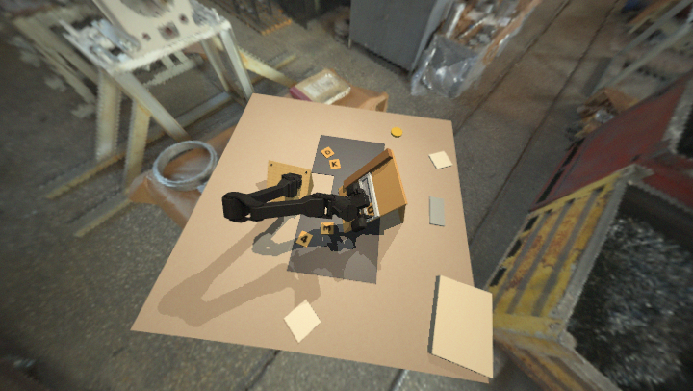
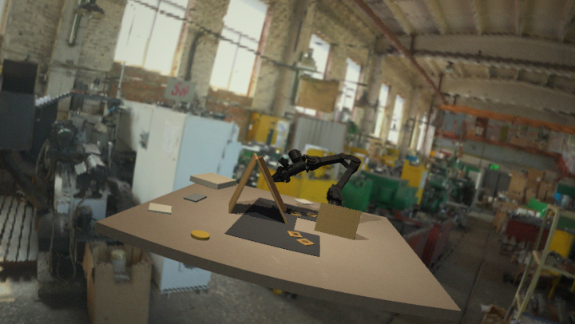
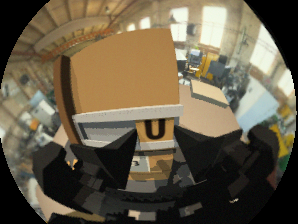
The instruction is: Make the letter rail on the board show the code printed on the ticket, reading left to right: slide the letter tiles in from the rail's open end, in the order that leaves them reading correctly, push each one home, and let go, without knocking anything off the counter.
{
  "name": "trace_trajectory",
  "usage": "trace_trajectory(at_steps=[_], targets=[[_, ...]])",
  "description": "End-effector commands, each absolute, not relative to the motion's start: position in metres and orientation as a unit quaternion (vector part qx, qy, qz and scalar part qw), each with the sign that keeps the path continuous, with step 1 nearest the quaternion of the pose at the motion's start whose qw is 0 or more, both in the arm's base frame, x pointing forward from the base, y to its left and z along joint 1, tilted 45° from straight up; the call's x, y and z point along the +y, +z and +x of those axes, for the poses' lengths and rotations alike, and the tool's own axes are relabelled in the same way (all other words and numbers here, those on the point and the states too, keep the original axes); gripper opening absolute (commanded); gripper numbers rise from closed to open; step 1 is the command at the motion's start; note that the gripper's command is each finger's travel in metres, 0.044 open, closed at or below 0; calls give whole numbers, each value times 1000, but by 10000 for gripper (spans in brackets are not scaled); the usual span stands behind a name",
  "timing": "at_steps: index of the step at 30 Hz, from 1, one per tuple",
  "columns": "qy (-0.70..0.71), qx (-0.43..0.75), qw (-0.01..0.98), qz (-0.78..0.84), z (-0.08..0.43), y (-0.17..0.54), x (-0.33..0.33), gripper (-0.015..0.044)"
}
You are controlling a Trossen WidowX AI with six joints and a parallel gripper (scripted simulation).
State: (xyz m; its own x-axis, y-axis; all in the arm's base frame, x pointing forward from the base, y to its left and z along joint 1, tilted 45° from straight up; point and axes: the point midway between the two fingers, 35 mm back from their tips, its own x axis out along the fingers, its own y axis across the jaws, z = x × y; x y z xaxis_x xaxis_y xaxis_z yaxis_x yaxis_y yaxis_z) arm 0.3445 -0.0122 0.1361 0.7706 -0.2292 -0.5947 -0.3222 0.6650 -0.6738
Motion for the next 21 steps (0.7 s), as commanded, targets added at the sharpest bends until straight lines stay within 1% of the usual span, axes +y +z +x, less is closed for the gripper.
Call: trace_trajectory(at_steps=[1,21], targets=[[26,340,847,-407,342,132,-11,0],[26,340,847,-407,338,122,-1,0]])
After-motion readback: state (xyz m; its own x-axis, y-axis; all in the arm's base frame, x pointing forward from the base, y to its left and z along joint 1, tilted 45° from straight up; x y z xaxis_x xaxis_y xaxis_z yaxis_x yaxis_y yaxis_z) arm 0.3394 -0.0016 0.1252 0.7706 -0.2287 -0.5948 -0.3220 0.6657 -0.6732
